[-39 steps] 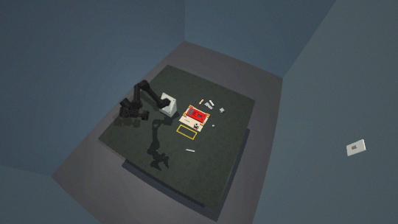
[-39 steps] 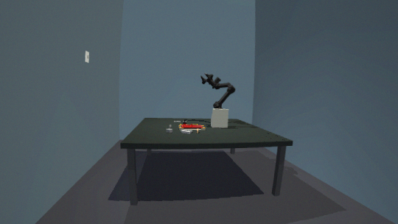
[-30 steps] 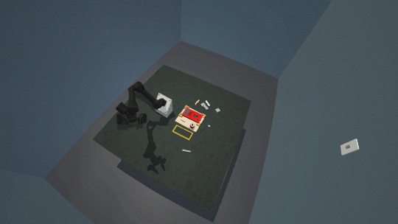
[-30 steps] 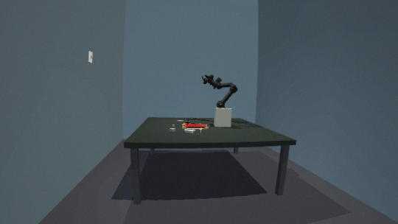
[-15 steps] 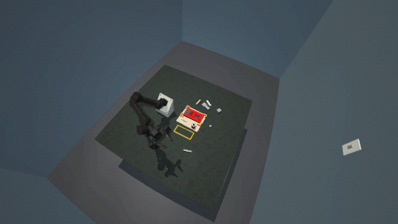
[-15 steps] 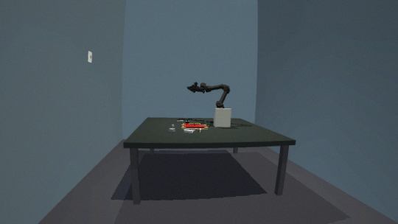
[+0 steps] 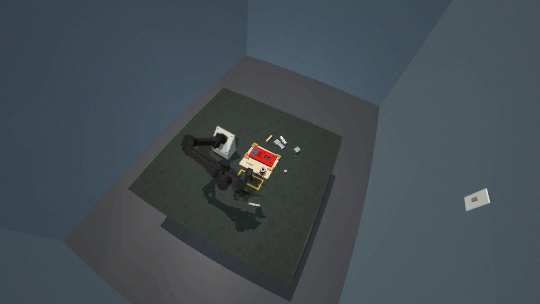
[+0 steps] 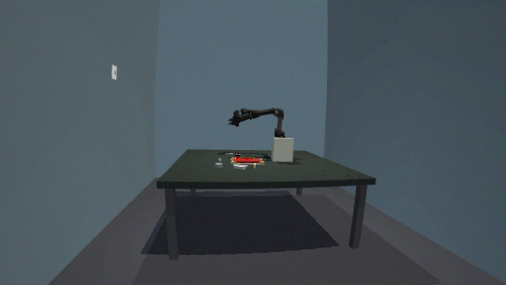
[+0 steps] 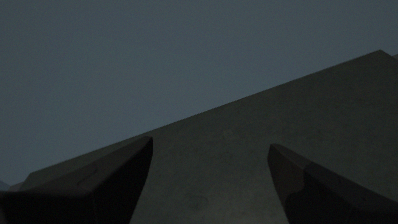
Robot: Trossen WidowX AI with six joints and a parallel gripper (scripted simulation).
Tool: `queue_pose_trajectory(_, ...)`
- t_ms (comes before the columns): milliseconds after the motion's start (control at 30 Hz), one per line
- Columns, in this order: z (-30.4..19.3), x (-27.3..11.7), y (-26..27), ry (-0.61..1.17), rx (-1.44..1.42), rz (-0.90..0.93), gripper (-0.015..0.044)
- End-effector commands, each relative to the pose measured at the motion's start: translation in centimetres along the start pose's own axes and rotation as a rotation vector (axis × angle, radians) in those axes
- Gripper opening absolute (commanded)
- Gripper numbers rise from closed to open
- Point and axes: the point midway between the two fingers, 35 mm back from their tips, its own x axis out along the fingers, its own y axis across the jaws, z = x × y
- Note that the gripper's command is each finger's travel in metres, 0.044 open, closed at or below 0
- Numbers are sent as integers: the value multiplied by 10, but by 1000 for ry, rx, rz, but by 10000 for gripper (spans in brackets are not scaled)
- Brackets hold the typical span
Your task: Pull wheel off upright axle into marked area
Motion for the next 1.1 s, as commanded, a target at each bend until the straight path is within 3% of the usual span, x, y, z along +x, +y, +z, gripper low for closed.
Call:
queue_pose_trajectory(0, -46, 36, 35, 214, 42, 39, 300)
queue_pose_trajectory(300, -156, 72, 98, 718, 68, -51, 300)
queue_pose_trajectory(600, -260, 59, 152, 1154, -234, -346, 300)
queue_pose_trajectory(1067, -272, 46, 153, 1189, -318, -404, 300)
